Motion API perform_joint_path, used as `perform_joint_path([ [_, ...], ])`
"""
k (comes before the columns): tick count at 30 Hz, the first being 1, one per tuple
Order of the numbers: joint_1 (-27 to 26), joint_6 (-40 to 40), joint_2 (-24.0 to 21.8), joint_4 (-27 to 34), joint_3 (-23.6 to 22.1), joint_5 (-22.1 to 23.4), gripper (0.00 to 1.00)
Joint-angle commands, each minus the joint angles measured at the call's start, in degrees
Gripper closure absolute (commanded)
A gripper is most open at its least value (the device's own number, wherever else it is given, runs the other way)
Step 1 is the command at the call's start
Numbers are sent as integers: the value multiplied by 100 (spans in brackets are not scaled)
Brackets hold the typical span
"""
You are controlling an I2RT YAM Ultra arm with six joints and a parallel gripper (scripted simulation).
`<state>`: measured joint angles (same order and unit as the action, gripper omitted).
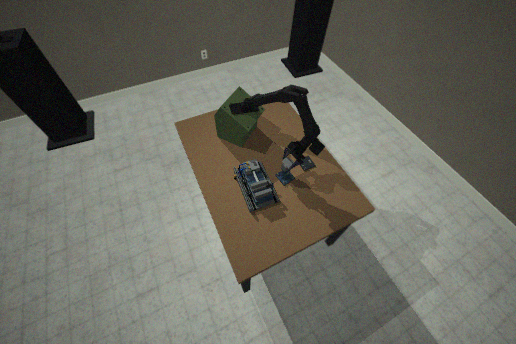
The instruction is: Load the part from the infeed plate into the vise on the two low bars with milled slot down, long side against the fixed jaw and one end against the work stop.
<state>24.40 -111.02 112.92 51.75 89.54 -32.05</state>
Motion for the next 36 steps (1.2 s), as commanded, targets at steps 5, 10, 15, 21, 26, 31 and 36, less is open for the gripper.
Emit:
perform_joint_path([
  [5,-157,198,-335,-196,-186,206,19],
  [10,-217,294,-412,-287,-262,373,19],
  [15,-301,417,-508,-396,-354,600,19],
  [21,-417,574,-626,-530,-467,908,19],
  [26,-482,657,-685,-598,-526,1079,19],
  [31,-596,793,-778,-704,-617,1372,19],
  [36,-721,933,-865,-803,-704,1689,19],
])
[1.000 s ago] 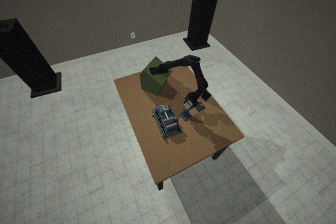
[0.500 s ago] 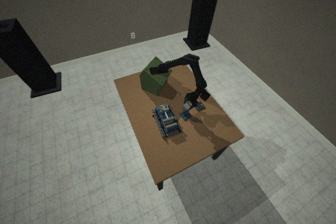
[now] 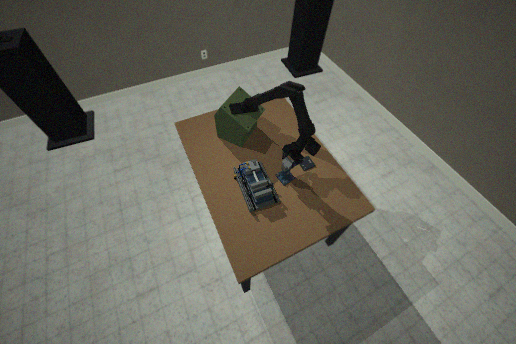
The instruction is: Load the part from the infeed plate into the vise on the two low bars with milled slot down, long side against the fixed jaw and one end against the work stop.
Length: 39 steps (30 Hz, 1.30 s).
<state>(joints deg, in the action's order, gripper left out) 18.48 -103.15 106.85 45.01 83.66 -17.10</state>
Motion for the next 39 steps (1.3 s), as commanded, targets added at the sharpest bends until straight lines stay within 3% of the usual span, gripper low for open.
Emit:
perform_joint_path([
  [1,-154,174,-274,-149,-133,259,19],
  [39,-1138,1094,-517,-561,-454,2680,19],
])
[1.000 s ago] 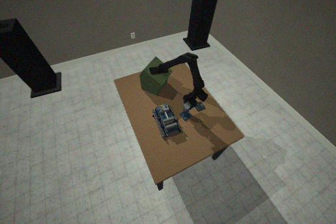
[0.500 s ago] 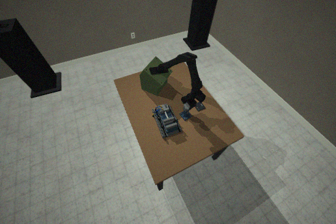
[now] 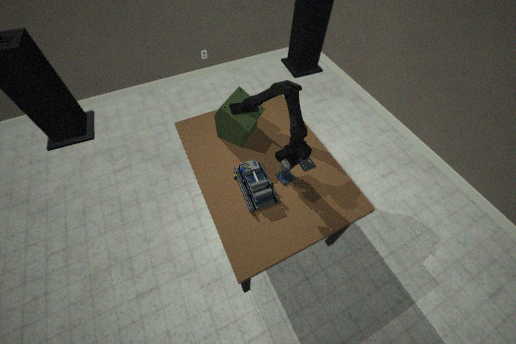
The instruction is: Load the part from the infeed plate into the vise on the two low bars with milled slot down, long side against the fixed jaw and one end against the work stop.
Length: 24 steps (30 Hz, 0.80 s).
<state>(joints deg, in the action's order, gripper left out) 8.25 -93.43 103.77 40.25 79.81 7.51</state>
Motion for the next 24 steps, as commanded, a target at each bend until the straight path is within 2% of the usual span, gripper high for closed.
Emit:
perform_joint_path([
  [1,-147,148,-205,-88,-100,299,19],
  [14,-565,520,31,-26,-122,1355,19],
  [16,-565,520,31,-26,-122,1355,19],
  [18,-627,593,-69,11,-57,1517,19],
  [21,-721,677,168,38,44,1757,19],
  [24,-809,774,207,51,142,1989,19],
])
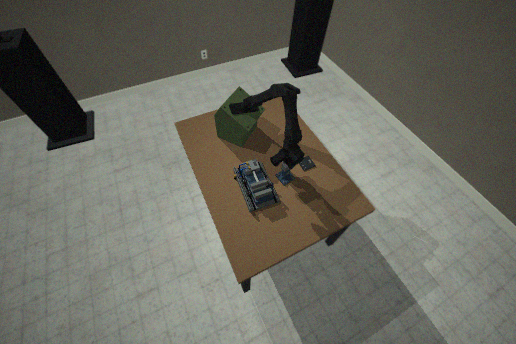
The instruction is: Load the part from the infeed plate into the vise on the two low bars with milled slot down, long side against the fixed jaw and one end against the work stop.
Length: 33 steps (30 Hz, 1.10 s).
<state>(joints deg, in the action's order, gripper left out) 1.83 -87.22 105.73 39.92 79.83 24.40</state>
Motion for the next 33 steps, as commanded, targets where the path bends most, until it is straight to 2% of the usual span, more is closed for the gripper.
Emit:
perform_joint_path([
  [1,-194,188,-50,92,147,375,19],
  [7,-362,377,162,143,196,836,19],
  [9,-362,377,162,143,196,836,19],
  [10,-386,426,-13,168,213,912,19],
  [13,-466,516,257,200,243,1133,19],
  [24,-716,897,549,394,405,1892,19],
  [26,-716,897,549,394,405,1892,19],
  [27,-732,953,390,438,436,1958,19],
  [28,-755,981,582,456,453,2024,19],
  [33,-848,1161,762,575,546,2330,19],
])
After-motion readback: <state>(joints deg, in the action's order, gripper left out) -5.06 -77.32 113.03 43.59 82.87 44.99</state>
